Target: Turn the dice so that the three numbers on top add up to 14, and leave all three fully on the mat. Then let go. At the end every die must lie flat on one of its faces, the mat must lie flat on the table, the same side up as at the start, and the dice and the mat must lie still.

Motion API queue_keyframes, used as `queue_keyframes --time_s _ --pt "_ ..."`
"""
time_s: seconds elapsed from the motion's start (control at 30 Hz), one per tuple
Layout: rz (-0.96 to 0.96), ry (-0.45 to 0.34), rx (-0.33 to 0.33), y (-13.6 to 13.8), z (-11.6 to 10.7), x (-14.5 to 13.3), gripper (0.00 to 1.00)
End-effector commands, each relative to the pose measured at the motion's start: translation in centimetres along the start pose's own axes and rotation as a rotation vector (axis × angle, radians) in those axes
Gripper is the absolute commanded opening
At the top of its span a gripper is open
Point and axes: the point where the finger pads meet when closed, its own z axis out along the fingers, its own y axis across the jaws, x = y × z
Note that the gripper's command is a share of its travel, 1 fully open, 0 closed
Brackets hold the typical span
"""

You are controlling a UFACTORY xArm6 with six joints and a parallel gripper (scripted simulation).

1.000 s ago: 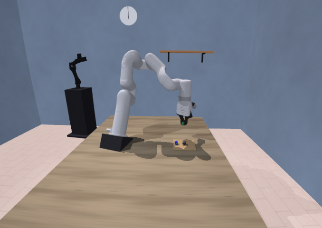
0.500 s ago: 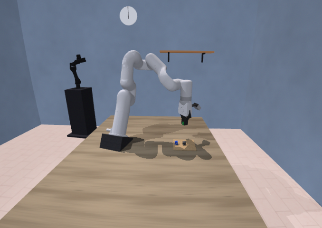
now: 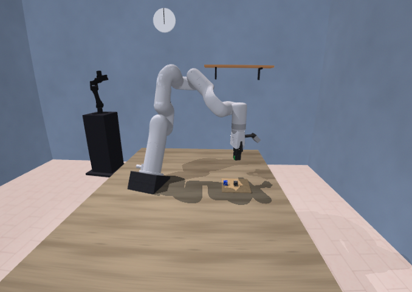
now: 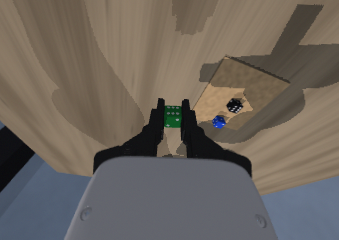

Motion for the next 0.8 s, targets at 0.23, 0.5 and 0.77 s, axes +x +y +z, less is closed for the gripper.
queue_keyframes --time_s 0.23,0.5,0.77 --pt "0.015 0.103 -0.003 -0.11 -0.1 0.1 0.15" --pt "0.014 0.295 -0.005 -0.14 -0.14 -0.14 0.15" --pt "0.014 0.446 -0.004 -0.16 -0.17 -0.33 0.15"
